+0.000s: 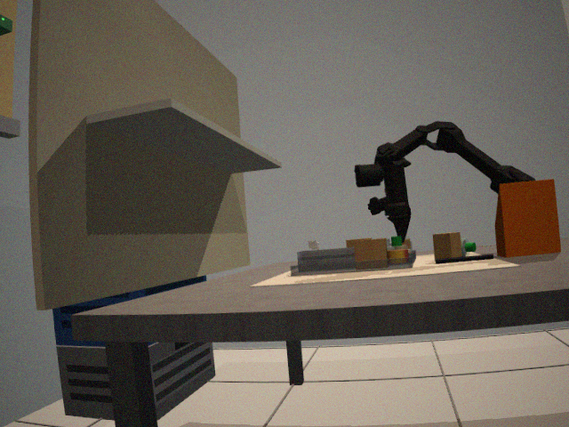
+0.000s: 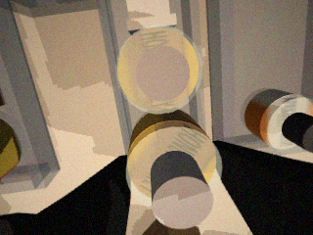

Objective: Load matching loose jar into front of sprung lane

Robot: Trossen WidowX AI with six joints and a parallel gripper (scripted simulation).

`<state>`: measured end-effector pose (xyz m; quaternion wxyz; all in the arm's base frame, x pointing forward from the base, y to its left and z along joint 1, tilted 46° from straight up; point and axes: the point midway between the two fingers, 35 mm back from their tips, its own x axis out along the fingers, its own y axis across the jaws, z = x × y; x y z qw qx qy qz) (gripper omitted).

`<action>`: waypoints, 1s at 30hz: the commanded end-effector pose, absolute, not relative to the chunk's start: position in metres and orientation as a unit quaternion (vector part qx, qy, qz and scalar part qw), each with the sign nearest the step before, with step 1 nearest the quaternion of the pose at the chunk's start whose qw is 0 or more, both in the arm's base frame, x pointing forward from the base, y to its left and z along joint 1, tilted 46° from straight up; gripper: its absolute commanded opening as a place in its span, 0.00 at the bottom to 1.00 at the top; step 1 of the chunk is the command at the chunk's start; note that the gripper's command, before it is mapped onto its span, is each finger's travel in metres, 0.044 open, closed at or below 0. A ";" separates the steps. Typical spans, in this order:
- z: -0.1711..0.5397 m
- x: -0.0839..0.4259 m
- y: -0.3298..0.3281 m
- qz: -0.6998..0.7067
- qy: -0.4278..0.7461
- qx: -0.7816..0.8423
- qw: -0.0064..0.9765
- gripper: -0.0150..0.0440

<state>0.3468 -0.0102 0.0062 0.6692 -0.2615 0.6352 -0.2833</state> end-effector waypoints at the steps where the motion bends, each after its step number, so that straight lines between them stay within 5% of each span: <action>1: 0.010 0.353 -0.010 -0.287 0.625 -0.262 0.677 0.25; 30: 0.010 0.357 -0.011 -0.287 0.625 -0.262 0.677 0.25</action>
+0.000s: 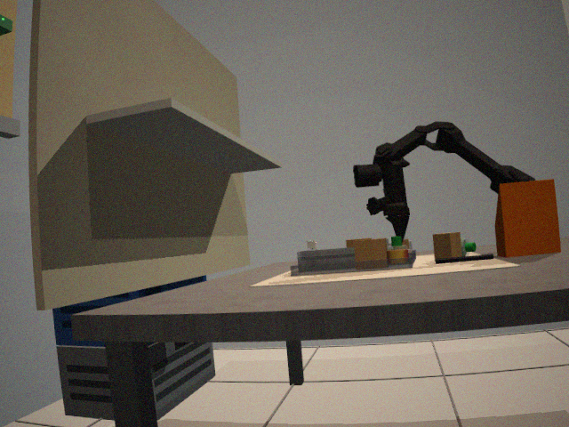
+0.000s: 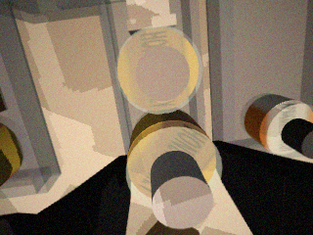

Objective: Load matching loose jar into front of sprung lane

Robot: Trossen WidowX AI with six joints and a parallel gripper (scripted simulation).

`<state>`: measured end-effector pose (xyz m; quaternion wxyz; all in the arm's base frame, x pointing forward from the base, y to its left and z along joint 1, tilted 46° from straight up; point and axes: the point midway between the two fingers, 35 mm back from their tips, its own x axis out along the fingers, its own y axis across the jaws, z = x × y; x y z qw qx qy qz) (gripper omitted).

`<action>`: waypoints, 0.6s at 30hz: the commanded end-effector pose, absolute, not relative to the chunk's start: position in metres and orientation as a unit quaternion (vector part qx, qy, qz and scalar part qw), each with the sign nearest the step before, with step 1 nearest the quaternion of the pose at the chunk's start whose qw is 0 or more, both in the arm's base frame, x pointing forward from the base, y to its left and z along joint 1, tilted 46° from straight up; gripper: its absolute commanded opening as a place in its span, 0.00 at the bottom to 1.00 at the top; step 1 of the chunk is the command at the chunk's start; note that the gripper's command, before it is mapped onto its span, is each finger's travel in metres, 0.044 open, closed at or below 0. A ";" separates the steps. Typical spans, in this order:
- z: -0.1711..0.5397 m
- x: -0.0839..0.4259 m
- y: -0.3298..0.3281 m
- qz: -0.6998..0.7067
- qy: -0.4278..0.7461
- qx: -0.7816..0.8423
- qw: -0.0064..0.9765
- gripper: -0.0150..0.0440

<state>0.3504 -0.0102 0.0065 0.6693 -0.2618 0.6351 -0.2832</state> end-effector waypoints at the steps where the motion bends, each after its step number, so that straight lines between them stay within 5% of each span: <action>1: 0.009 0.357 -0.011 -0.287 0.625 -0.262 0.677 0.25; 18: 0.005 0.357 -0.015 -0.287 0.625 -0.262 0.677 0.25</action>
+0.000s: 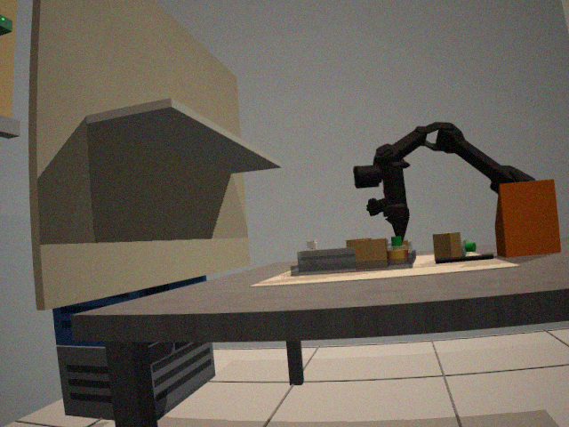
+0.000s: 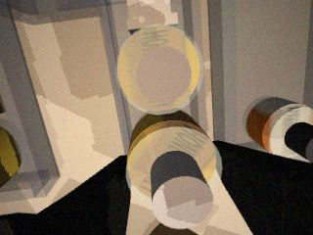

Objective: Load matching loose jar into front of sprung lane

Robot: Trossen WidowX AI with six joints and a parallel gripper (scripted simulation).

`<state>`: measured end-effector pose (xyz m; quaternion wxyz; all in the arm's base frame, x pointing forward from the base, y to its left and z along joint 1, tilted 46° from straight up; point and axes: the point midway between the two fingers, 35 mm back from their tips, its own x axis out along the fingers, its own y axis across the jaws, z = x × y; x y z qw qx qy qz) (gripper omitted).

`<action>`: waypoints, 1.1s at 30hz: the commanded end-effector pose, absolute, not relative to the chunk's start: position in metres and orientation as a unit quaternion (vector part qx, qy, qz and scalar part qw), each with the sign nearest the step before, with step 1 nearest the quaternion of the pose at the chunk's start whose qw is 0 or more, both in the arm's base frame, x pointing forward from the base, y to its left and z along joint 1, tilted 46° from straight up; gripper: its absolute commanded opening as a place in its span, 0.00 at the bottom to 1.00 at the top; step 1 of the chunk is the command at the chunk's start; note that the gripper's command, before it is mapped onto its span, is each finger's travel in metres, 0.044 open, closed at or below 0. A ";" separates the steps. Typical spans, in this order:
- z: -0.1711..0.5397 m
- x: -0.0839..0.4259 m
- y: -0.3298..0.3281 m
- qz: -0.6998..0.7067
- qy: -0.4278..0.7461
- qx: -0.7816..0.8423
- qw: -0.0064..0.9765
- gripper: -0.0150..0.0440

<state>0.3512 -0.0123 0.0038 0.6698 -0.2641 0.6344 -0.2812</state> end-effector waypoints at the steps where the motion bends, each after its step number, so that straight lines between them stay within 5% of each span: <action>1: 0.005 0.357 -0.016 -0.287 0.625 -0.262 0.677 0.25; 33: -0.004 0.356 -0.024 -0.287 0.625 -0.262 0.677 0.25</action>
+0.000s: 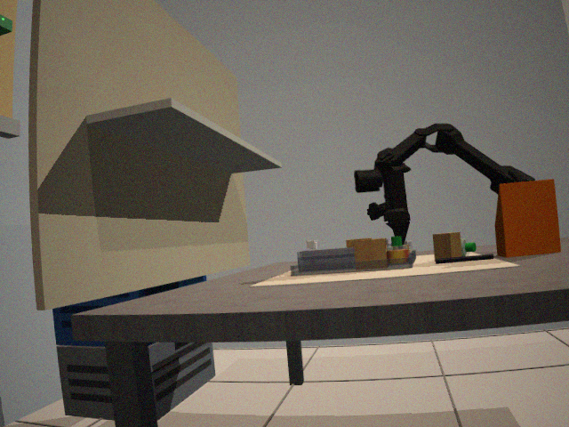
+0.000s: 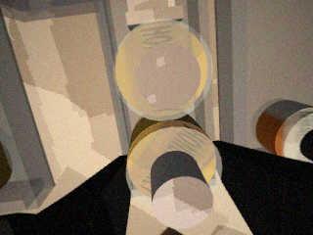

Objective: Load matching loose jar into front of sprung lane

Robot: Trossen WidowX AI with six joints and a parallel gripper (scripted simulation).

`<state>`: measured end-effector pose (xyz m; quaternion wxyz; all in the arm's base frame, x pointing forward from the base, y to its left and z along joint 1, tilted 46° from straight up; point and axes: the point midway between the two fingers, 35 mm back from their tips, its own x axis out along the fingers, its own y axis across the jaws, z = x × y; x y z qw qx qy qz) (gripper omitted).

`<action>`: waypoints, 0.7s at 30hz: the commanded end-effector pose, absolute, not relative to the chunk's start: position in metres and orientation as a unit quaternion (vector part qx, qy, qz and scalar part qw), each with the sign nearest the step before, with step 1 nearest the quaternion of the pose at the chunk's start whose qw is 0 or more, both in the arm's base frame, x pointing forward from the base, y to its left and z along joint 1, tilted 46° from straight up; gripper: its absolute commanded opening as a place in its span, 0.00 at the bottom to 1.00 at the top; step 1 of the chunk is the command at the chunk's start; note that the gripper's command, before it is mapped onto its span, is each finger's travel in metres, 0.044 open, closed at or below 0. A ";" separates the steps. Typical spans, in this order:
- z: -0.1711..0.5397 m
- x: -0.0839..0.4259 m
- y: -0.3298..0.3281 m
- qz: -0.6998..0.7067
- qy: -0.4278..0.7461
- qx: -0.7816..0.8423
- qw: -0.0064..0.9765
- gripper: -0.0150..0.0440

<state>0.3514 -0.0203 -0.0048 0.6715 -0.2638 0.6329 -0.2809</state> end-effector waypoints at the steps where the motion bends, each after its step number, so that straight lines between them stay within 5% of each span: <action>1: -0.004 0.356 -0.024 -0.287 0.625 -0.262 0.677 0.25; 21: -0.009 0.355 -0.030 -0.287 0.625 -0.262 0.676 0.25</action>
